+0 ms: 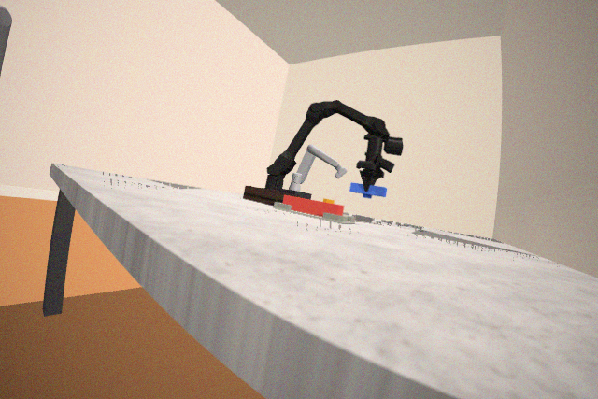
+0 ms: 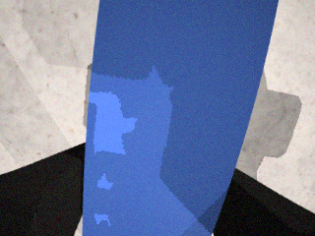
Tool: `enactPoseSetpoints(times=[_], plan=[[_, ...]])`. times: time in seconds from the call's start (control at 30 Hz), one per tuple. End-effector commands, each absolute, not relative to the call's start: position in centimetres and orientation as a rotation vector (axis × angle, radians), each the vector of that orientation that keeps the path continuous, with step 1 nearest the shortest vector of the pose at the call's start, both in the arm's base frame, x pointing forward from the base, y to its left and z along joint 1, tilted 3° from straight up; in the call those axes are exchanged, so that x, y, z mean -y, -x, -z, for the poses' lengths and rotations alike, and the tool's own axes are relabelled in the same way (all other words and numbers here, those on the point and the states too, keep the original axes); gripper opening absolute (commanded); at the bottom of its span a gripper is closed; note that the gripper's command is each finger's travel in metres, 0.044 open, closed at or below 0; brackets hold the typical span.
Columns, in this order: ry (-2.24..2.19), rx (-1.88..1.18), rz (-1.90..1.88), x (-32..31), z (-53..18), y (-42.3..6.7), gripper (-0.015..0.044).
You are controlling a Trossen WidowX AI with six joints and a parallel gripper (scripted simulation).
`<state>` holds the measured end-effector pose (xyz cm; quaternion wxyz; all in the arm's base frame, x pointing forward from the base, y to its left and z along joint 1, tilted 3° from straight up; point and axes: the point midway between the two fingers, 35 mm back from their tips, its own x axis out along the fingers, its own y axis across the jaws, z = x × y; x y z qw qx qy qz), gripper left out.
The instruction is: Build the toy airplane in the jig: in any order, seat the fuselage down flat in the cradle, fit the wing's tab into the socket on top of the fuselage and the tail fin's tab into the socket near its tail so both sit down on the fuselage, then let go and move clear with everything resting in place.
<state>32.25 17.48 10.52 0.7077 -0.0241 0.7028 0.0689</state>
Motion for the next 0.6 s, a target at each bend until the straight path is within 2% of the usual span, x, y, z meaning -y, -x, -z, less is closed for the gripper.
enactPoseSetpoints(times=[0.0, 0.57], plan=[[0.058, -1.555, -0.156, -17.3, -11.9, -32.2, 0.0], [-0.005, -1.557, -0.087, -15.2, -14.3, -32.1, 0.0]])
